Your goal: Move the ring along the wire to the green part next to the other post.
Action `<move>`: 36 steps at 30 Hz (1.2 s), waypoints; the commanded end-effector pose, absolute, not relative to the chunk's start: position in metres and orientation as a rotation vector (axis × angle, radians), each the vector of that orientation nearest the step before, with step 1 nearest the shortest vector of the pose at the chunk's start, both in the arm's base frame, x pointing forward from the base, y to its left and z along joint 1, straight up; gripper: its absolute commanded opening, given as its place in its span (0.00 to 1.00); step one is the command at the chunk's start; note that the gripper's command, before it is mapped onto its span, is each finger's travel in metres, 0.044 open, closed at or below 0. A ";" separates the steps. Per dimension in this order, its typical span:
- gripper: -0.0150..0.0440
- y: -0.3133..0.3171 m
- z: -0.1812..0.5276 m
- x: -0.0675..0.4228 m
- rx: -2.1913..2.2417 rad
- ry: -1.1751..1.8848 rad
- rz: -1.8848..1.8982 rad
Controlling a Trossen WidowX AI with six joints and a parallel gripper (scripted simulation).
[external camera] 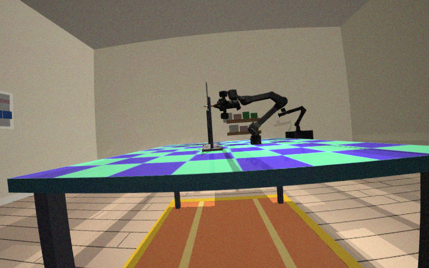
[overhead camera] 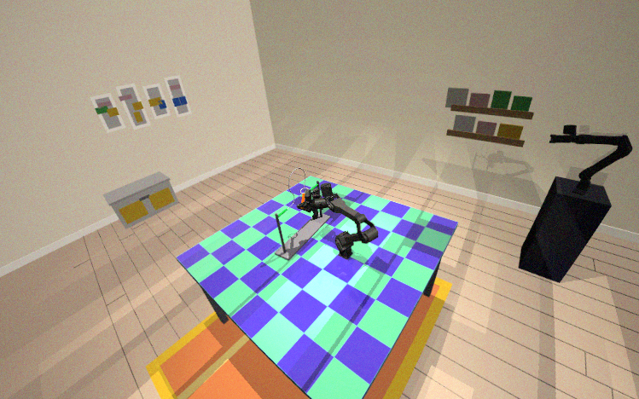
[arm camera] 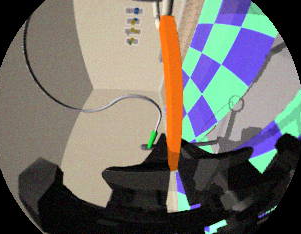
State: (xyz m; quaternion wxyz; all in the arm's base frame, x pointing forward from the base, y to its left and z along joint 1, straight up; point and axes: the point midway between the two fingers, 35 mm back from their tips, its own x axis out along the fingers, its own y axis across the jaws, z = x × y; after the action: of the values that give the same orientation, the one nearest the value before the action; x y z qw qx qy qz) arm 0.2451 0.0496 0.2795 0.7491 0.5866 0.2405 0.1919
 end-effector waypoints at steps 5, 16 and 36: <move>0.00 0.054 0.302 0.243 1.397 0.520 0.458; 0.00 0.054 0.328 0.243 1.564 0.513 0.494; 0.00 0.037 0.387 0.244 1.942 0.488 0.577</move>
State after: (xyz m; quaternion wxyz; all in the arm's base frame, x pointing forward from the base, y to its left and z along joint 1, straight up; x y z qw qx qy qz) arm 0.2436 0.0405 0.3779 0.5238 0.7929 0.2041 0.2353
